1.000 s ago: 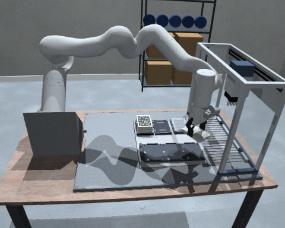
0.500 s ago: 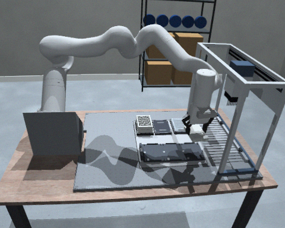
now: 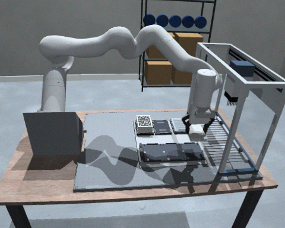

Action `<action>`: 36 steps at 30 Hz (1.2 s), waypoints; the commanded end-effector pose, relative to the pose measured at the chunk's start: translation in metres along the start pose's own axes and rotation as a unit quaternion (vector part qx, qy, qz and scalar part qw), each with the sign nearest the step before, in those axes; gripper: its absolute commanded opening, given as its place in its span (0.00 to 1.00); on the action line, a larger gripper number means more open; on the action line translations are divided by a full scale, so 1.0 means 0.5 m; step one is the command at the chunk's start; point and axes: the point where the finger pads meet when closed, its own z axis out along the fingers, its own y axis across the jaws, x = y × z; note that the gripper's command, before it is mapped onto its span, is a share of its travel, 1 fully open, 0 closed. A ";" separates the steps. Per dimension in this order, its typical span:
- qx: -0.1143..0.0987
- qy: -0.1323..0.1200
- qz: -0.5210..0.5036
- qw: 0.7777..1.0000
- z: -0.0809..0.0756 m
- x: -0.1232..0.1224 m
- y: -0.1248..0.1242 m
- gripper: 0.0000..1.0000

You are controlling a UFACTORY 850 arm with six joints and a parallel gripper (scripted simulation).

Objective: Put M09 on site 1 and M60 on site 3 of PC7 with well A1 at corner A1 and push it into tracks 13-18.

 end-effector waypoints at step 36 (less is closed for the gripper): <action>0.001 0.000 0.000 1.000 0.084 0.000 -0.002 0.00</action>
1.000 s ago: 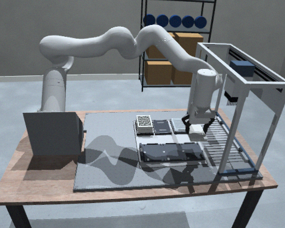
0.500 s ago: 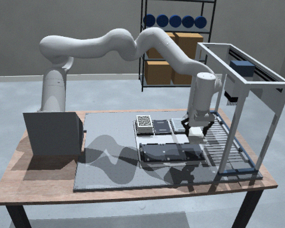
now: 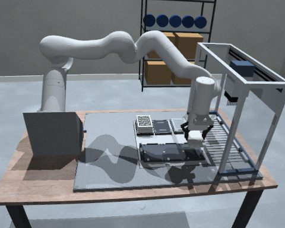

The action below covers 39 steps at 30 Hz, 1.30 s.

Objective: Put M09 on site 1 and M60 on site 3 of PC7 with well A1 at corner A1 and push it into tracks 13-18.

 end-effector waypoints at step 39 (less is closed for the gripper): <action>0.001 0.000 0.000 1.000 0.115 0.000 -0.002 0.00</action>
